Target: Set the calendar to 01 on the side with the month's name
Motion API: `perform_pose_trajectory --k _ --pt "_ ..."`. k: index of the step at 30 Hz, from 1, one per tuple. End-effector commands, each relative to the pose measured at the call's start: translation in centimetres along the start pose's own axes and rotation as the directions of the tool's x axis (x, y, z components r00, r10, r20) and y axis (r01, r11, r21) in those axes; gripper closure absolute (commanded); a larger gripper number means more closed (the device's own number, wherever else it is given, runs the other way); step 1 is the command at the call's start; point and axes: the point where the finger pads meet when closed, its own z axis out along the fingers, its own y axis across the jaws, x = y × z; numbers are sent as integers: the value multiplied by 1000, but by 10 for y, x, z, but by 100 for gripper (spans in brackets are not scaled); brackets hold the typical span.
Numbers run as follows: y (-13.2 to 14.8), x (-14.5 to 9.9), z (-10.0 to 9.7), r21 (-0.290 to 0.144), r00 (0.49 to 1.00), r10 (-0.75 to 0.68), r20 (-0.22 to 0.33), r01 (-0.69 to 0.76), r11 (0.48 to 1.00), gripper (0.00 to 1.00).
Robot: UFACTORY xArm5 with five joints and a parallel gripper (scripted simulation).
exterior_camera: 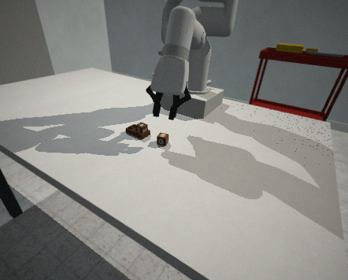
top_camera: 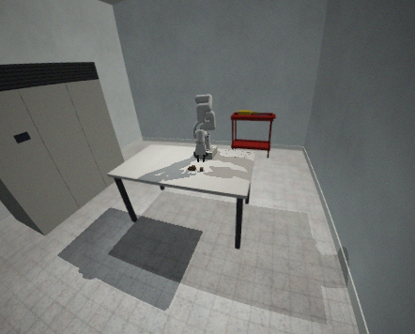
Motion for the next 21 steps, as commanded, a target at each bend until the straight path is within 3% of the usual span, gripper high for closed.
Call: perform_pose_trajectory --k 1,9,21 --pt "0 0 2 0 999 0 34 0 1000 53" --pt "0 3 1 0 990 0 144 0 1000 53" --pt "0 3 1 0 989 0 150 0 1000 53"
